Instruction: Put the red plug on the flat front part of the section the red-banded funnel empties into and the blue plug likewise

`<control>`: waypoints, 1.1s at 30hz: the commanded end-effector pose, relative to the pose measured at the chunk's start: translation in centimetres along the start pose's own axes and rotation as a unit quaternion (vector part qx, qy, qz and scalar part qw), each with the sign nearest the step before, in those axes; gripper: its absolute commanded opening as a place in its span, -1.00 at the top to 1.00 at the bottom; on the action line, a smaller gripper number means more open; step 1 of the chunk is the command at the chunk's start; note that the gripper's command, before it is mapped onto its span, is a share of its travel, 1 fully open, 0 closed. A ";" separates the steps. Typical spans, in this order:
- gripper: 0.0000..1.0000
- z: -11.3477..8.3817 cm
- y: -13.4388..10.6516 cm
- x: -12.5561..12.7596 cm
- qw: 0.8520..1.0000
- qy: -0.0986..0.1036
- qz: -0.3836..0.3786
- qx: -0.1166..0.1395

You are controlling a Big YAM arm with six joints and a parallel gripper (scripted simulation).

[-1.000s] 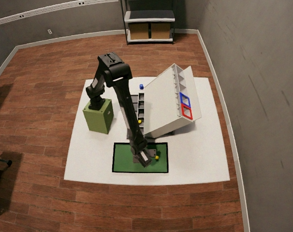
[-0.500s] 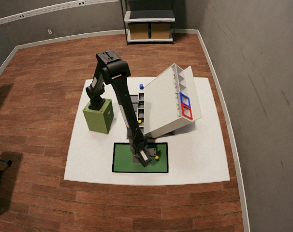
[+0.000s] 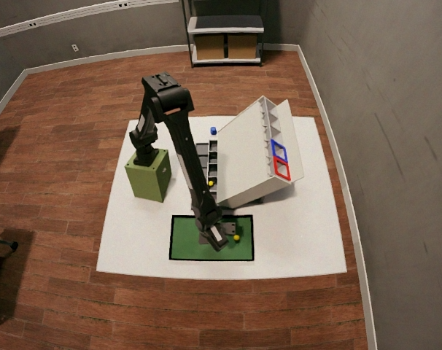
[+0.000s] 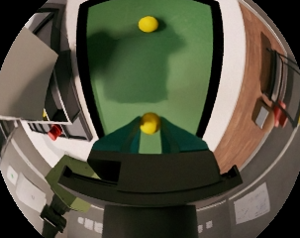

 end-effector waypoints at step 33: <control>1.00 -9.3 0.6 -0.7 1.000 -0.015 -0.005 -0.010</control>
Point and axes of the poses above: the point where the finger pads meet when closed, its own z axis out along the fingers, its own x axis across the jaws, y = z × x, the point moved 9 cm from there along -z, back along the fingers, and after that the axes turned 4 degrees about -z, right-handed, at the moved point
